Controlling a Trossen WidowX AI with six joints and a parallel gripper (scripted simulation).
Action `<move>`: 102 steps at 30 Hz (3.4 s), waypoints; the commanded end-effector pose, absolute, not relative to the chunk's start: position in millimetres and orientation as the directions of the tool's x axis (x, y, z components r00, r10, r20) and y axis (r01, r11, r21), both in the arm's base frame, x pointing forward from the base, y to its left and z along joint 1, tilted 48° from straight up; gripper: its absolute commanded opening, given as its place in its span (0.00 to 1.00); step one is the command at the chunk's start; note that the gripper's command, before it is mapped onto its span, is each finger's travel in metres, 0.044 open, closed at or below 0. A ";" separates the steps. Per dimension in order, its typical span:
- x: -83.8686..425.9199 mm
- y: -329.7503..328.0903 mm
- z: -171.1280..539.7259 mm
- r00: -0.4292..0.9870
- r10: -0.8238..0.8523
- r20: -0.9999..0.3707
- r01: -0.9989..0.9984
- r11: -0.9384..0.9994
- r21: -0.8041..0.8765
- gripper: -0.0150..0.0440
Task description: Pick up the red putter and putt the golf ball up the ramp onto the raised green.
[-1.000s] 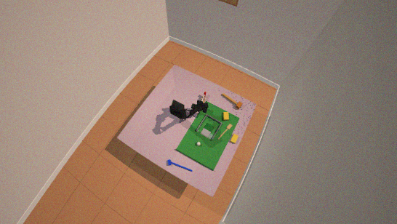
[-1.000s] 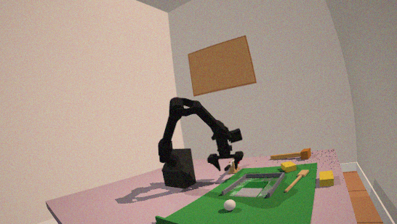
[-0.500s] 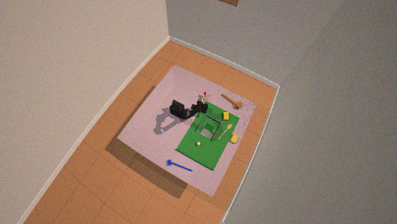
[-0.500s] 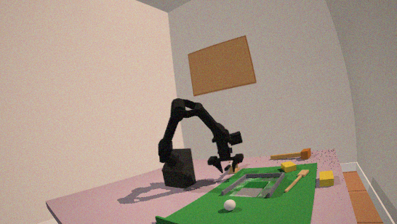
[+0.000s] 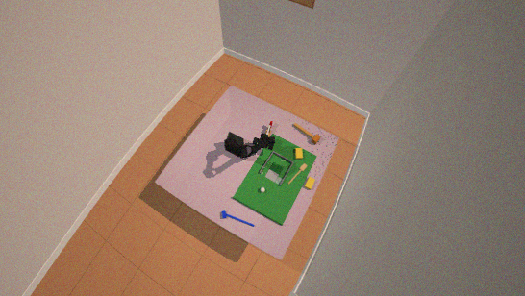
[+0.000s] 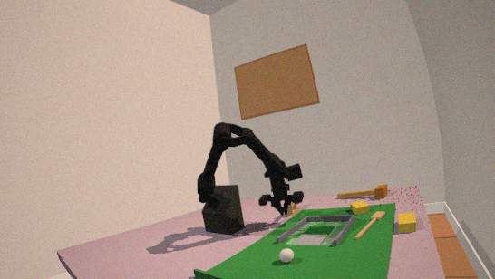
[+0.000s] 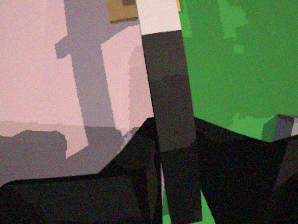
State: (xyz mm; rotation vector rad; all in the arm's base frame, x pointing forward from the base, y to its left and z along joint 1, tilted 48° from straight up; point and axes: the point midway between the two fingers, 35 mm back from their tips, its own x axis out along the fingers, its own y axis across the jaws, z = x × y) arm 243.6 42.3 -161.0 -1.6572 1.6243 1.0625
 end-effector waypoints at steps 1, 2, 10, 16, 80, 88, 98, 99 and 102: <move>244.5 45.4 -158.5 -0.059 -0.524 -0.849 -0.988 -0.089 0.123 0.25; 245.2 48.3 -156.3 -0.058 -0.524 -0.850 -0.988 -0.089 0.123 0.25; 249.1 91.4 -119.1 -0.058 -0.519 -0.853 -0.988 -0.091 0.123 0.25; 245.6 117.0 -92.6 -0.059 -0.520 -0.852 -0.988 -0.090 0.124 0.25; 196.8 -151.2 216.4 -0.014 -0.738 -0.674 0.085 0.671 -0.737 0.25; 196.4 -160.8 208.5 -0.015 -0.738 -0.674 0.090 0.670 -0.736 0.25; 195.0 -181.9 190.3 -0.014 -0.741 -0.671 0.090 0.668 -0.739 0.25; 195.1 -182.6 189.6 -0.014 -0.741 -0.671 0.090 0.668 -0.739 0.25; 195.2 -185.8 186.6 -0.014 -0.741 -0.671 0.091 0.668 -0.739 0.25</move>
